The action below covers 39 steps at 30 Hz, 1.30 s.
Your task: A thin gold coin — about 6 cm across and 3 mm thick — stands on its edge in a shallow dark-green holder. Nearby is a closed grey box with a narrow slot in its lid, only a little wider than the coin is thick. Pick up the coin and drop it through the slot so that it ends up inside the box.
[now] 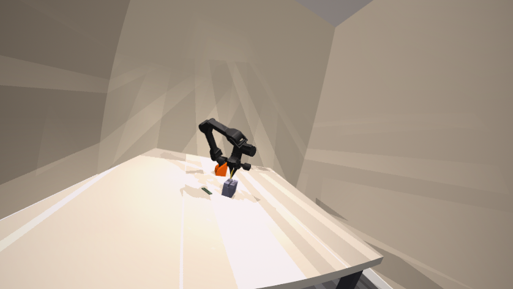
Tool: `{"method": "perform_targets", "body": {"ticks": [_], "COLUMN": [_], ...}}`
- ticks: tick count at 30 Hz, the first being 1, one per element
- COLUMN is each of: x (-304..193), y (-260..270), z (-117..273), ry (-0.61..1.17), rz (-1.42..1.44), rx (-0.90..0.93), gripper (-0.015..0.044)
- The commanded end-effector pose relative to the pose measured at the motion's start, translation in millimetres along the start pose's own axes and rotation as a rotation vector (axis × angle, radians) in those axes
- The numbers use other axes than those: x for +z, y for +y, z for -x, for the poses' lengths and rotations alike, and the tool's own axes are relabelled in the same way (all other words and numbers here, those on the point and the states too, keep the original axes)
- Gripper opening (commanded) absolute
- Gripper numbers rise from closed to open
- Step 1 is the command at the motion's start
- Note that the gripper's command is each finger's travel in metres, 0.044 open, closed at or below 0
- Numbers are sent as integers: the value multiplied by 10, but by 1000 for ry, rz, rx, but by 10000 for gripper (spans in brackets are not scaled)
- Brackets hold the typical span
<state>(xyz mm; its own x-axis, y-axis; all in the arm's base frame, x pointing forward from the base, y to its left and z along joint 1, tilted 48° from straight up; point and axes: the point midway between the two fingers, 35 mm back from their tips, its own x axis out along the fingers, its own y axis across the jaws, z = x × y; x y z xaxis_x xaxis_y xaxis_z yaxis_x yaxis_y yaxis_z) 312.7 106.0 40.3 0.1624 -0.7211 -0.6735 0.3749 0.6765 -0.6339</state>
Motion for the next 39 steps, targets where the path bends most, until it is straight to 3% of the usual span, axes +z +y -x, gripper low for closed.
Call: {"method": "perform_targets", "body": {"ticks": [1, 39], "x": [-6, -16], "y": [20, 52], "z": [12, 29], "ry": [-2, 2], "rz": [-5, -11], "rx": [4, -8], "gripper": [0, 0]}}
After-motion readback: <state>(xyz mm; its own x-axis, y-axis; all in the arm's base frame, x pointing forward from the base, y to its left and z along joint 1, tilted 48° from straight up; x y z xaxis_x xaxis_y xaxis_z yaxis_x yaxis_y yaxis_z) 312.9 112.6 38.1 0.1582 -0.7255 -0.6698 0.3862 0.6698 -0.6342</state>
